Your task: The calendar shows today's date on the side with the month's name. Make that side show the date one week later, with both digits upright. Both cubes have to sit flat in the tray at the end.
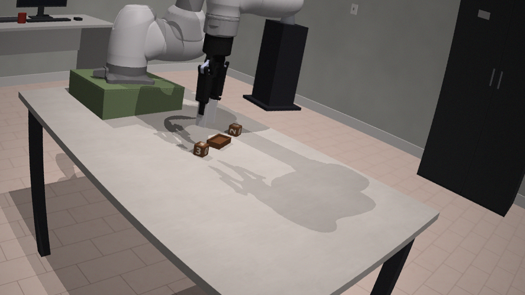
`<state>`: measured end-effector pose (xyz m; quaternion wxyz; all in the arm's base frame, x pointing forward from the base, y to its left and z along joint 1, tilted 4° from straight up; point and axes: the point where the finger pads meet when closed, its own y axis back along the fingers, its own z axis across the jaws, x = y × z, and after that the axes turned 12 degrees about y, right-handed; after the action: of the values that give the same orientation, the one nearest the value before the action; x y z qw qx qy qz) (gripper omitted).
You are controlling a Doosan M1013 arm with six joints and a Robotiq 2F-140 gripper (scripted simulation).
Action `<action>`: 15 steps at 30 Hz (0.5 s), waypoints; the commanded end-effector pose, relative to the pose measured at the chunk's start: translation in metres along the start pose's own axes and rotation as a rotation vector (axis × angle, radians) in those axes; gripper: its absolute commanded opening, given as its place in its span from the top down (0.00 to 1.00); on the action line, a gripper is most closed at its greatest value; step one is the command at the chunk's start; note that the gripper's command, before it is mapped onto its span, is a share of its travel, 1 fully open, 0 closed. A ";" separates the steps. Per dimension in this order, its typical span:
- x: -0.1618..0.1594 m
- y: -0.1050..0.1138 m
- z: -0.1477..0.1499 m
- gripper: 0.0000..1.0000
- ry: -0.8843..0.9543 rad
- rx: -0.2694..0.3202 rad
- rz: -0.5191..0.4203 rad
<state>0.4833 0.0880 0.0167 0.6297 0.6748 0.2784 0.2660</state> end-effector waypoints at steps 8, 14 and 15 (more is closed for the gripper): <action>0.000 -0.008 0.000 0.64 0.000 0.000 0.000; 0.000 -0.016 0.000 0.64 0.000 0.000 0.000; 0.000 -0.018 0.000 0.64 0.000 0.000 0.000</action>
<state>0.4827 0.0886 0.0026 0.6296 0.6748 0.2784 0.2660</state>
